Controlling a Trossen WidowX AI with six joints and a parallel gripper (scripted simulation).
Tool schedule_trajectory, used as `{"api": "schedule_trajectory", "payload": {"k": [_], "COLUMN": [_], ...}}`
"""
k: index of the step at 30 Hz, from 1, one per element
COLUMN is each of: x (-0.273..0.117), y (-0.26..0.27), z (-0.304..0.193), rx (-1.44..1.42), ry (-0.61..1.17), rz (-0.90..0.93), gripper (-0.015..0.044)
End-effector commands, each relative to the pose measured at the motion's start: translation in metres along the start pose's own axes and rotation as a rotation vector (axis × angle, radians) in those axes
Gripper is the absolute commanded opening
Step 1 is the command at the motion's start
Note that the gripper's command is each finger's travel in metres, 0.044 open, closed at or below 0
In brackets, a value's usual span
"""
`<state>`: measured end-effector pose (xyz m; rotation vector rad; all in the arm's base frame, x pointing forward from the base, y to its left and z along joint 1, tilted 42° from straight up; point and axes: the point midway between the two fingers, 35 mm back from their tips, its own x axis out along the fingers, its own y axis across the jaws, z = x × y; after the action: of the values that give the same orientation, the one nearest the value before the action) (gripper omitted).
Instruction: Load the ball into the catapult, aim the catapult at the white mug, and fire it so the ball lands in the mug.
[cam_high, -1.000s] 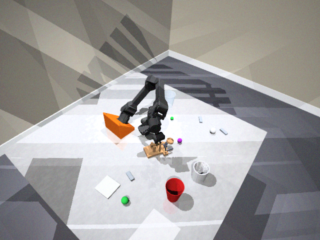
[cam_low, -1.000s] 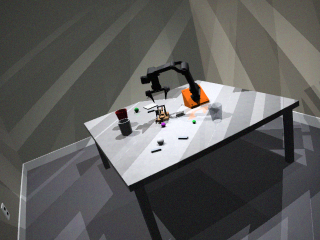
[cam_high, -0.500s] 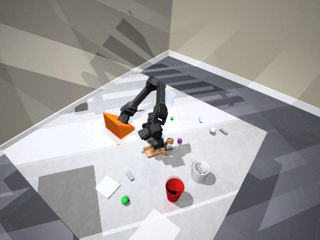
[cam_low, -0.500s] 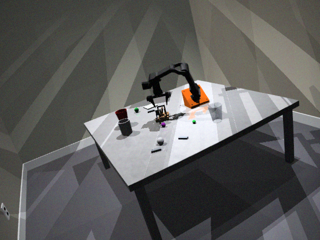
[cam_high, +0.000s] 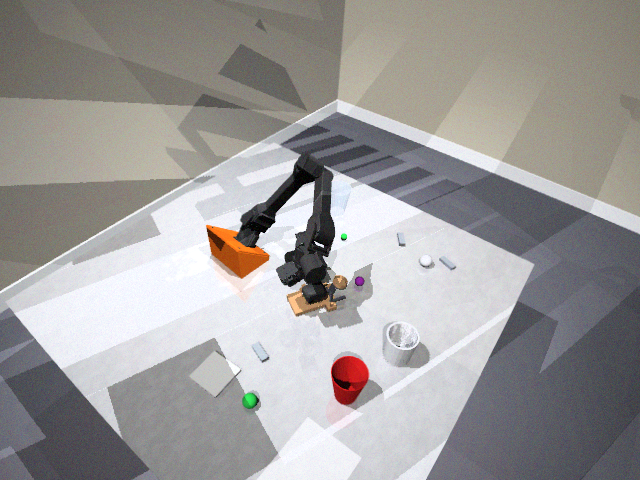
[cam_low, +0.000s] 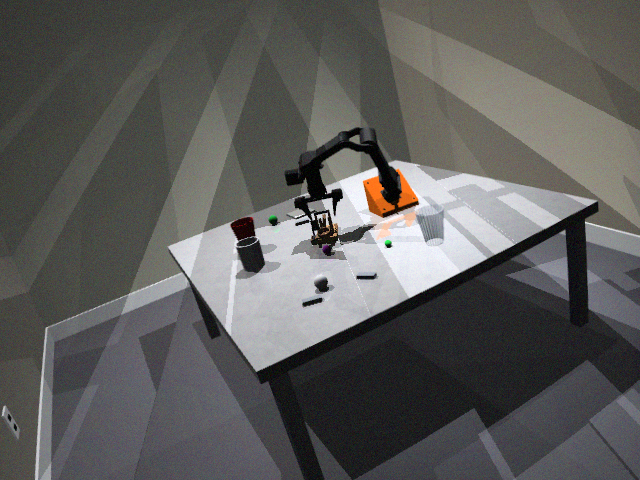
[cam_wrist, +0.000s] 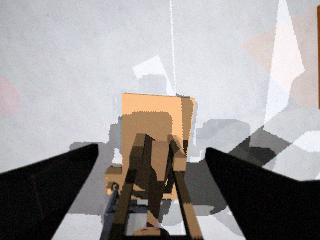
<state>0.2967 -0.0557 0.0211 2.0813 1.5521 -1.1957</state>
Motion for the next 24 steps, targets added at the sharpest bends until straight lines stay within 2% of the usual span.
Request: {"api": "schedule_trajectory", "payload": {"k": [1, 21, 24], "x": [0.011, 0.032, 0.029], "y": [-0.003, -0.004, -0.002], "z": [-0.001, -0.001, -0.001], "rx": [0.006, 0.005, 0.0], "ry": [0.003, 0.005, 0.002], "rz": [-0.01, -0.011, -0.003], "gripper": [0.044, 0.044, 0.0361]}}
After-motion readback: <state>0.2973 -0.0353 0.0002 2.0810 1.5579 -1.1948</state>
